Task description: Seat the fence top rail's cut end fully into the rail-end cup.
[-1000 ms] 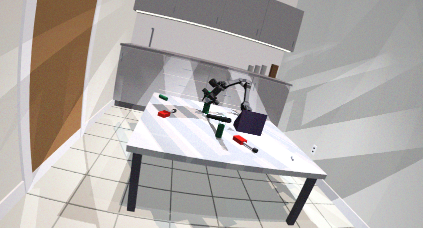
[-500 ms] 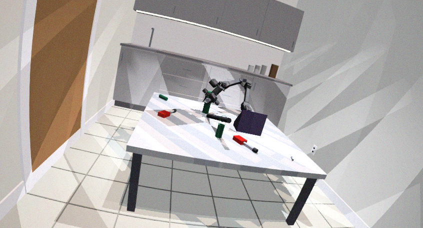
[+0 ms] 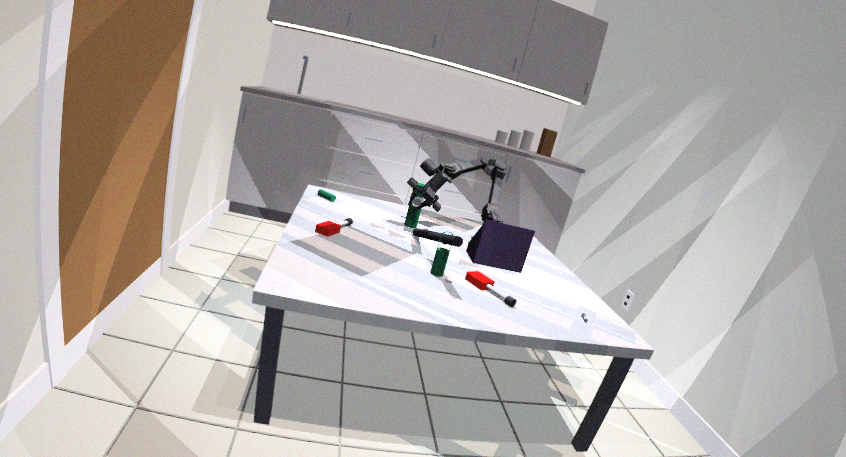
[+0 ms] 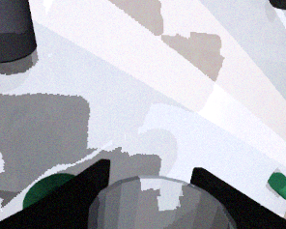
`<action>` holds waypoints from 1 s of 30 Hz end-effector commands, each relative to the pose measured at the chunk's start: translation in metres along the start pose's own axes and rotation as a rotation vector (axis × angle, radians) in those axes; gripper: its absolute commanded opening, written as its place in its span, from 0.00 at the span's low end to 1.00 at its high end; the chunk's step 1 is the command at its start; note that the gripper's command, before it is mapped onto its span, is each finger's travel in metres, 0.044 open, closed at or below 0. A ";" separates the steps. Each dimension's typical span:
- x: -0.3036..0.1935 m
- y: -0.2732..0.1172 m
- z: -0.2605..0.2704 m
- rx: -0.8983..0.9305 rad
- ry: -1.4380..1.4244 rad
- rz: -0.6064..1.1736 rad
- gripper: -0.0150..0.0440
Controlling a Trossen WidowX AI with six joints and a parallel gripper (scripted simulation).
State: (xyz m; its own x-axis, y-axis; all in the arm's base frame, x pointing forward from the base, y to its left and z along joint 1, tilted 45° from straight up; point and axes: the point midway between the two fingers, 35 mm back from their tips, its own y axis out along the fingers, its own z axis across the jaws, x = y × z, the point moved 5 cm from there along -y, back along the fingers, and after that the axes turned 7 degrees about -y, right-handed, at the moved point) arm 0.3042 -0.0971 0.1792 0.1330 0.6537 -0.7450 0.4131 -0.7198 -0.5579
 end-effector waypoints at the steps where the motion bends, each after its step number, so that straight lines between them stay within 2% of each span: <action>1: 0.001 -0.002 0.002 -0.001 -0.028 -0.011 0.25; 30: -0.006 -0.012 0.021 -0.014 -0.229 -0.125 0.25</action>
State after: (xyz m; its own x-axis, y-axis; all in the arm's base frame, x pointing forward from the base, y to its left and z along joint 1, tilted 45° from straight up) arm 0.2826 -0.0980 0.1824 -0.0985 0.6695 -0.7362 0.4262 -0.6401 -0.6392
